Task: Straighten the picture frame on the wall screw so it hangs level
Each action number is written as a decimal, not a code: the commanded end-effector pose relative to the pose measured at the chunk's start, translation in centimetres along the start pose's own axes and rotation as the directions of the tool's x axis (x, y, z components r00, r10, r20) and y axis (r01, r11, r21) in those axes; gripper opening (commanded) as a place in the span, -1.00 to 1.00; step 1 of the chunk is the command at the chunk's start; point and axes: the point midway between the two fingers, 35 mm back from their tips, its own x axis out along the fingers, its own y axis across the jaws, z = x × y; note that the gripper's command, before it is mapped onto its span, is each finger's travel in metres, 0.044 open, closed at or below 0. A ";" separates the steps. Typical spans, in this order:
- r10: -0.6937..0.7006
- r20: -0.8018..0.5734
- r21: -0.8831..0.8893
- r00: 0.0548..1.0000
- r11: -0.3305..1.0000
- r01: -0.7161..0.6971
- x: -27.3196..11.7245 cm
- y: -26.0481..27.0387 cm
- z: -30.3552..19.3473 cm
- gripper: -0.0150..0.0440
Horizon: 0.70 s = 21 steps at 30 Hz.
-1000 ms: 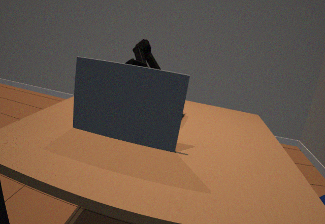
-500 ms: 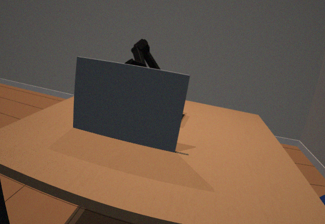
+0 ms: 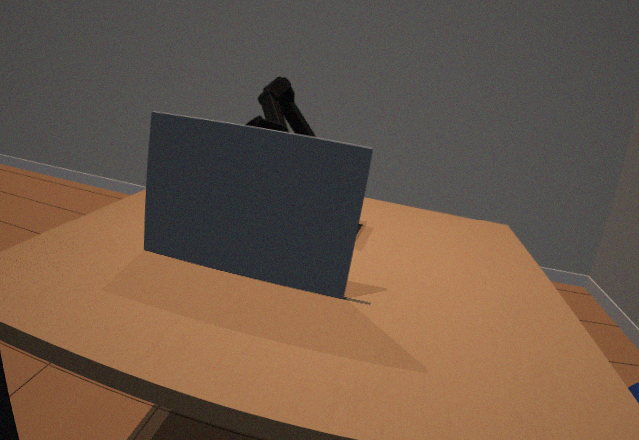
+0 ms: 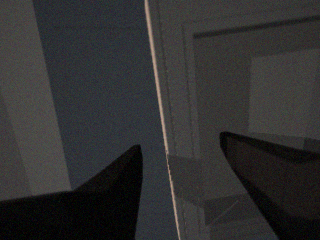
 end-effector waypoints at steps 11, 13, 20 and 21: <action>-0.002 0.003 0.005 1.000 1.000 0.002 0.0 0.0 0.0 -0.30; -0.002 0.003 0.005 1.000 1.000 0.002 0.0 0.0 0.0 -0.35; -0.002 0.003 0.005 1.000 1.000 0.002 0.0 0.0 0.0 -0.49; -0.002 0.003 0.005 1.000 1.000 0.002 0.0 0.0 0.0 -0.49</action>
